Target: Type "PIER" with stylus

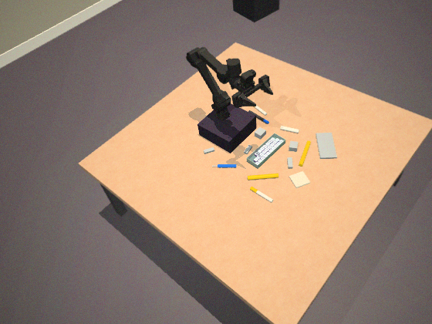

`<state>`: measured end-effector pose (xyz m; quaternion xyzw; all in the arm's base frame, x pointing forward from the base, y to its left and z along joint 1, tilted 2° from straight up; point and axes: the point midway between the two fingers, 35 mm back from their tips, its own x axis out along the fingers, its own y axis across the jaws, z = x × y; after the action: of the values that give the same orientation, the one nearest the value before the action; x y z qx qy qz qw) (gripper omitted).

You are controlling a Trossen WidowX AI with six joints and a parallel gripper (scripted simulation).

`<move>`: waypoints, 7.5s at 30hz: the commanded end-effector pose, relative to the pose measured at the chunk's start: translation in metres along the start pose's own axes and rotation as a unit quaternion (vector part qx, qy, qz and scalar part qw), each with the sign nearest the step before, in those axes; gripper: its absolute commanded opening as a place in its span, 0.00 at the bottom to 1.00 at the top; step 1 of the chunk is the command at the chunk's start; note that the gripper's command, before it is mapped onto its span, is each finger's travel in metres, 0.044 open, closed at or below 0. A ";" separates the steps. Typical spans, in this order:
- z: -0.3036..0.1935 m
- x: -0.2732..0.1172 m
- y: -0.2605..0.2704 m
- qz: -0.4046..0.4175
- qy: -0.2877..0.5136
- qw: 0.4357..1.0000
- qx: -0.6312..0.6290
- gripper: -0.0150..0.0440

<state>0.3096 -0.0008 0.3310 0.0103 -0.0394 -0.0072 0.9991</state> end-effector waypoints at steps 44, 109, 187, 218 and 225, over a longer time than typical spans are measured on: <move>-0.344 -0.052 0.090 0.042 0.731 0.677 -0.069 0.25; -0.342 -0.086 0.077 0.042 0.732 0.676 -0.070 0.25; -0.314 -0.067 -0.133 -0.843 0.164 0.380 0.344 0.51; -0.334 -0.069 -0.134 -0.843 0.164 0.380 0.344 0.51; -0.337 -0.070 -0.134 -0.843 0.164 0.380 0.344 0.51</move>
<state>0.2664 -0.1263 -0.0101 0.3844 0.1567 -0.8279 0.3772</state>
